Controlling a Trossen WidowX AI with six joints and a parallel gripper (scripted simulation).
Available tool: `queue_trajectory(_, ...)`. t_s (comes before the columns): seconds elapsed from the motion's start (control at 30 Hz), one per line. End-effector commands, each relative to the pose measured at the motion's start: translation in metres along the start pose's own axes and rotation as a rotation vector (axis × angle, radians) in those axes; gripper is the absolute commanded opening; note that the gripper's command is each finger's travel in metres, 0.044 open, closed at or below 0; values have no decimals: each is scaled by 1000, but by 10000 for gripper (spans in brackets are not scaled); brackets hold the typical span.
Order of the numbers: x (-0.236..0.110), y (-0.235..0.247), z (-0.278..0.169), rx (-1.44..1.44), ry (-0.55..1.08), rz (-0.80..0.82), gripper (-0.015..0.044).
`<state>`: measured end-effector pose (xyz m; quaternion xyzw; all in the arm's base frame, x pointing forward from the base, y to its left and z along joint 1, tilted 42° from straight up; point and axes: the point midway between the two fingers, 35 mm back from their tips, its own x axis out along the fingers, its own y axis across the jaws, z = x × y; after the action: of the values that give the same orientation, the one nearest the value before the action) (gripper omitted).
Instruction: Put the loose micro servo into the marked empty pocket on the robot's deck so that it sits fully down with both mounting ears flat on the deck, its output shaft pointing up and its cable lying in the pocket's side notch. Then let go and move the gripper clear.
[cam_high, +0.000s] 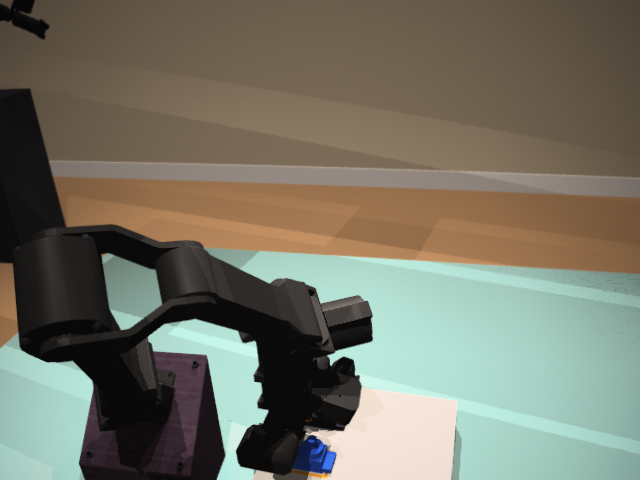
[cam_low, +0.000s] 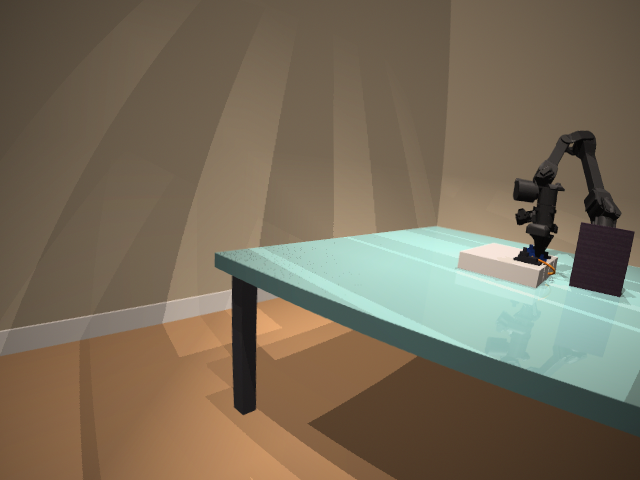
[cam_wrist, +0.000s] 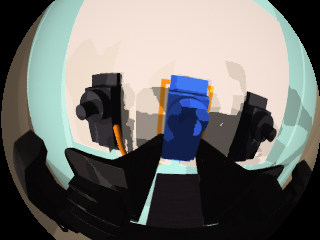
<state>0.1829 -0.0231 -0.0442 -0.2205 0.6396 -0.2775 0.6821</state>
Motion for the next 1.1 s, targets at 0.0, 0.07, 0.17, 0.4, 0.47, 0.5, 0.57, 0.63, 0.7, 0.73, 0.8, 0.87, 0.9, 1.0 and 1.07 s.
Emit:
queue_trajectory(0.0, 3, 0, -1, -6, -4, -4, 0)
queue_trajectory(0.07, 1, 0, 0, -6, -4, -4, 53)
queue_trajectory(0.17, 1, 0, 0, -6, -4, -4, 131)
queue_trajectory(0.4, -10, 1, 0, -6, -4, -3, 187)
queue_trajectory(0.47, -25, 0, -2, -6, -4, -2, 187)
queue_trajectory(0.5, -30, -1, -4, -6, -3, -2, 187)
queue_trajectory(0.57, -34, -3, -8, -7, -3, -3, 187)
queue_trajectory(0.63, -34, -3, -8, -7, -3, -3, 187)
queue_trajectory(0.7, -34, -3, -9, -7, -3, -3, 187)
queue_trajectory(0.73, -34, -4, -9, -7, -3, -3, 187)
queue_trajectory(0.8, -34, -5, -10, -7, -3, -3, 187)
queue_trajectory(0.87, -33, -4, -6, -15, 0, -13, 240)
queue_trajectory(0.9, -36, -3, -1, -13, 0, -11, 266)
queue_trajectory(1.0, -48, 0, 21, -11, -1, -9, 345)
queue_trajectory(1.07, -59, 2, 40, -9, -3, -7, 398)
